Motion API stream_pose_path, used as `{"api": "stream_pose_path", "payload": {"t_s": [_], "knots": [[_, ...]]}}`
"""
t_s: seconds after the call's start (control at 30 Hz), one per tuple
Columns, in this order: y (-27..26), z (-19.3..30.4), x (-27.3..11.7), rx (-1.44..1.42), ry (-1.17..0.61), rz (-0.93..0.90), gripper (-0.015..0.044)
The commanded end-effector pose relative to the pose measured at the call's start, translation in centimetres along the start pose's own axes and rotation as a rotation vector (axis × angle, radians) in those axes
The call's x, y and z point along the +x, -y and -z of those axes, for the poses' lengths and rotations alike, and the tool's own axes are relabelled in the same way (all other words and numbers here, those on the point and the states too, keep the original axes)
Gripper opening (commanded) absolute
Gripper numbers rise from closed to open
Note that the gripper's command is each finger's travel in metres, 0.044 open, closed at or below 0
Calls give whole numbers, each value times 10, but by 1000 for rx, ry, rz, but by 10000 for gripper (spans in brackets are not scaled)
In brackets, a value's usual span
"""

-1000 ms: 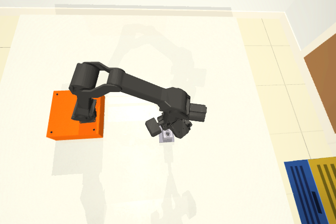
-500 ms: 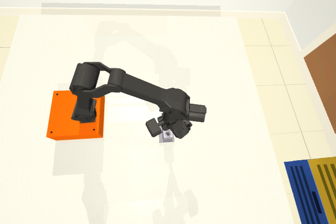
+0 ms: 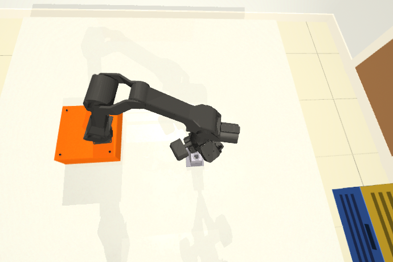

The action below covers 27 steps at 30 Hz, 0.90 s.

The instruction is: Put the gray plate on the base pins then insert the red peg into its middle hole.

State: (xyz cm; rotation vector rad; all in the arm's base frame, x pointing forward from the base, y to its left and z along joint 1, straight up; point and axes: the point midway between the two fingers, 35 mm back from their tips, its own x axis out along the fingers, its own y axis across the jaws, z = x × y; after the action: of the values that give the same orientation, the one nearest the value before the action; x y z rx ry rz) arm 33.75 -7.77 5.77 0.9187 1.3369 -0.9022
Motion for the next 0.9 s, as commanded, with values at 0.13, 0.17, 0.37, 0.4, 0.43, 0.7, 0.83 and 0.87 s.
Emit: {"api": "stream_pose_path", "payload": {"t_s": [0.13, 0.17, 0.37, 0.4, 0.43, 0.7, 0.83, 0.87], "knots": [[0, 0, -1, 0, 1, -2, 0], [0, 0, -1, 0, 1, -2, 0], [0, 0, 0, 0, 1, -2, 0], [0, 0, 0, 0, 1, -2, 0], [0, 0, 1, 0, 1, -2, 0], [0, 0, 2, 0, 1, -2, 0], [0, 0, 2, 0, 1, -2, 0], [0, 0, 2, 0, 1, -2, 0]]}}
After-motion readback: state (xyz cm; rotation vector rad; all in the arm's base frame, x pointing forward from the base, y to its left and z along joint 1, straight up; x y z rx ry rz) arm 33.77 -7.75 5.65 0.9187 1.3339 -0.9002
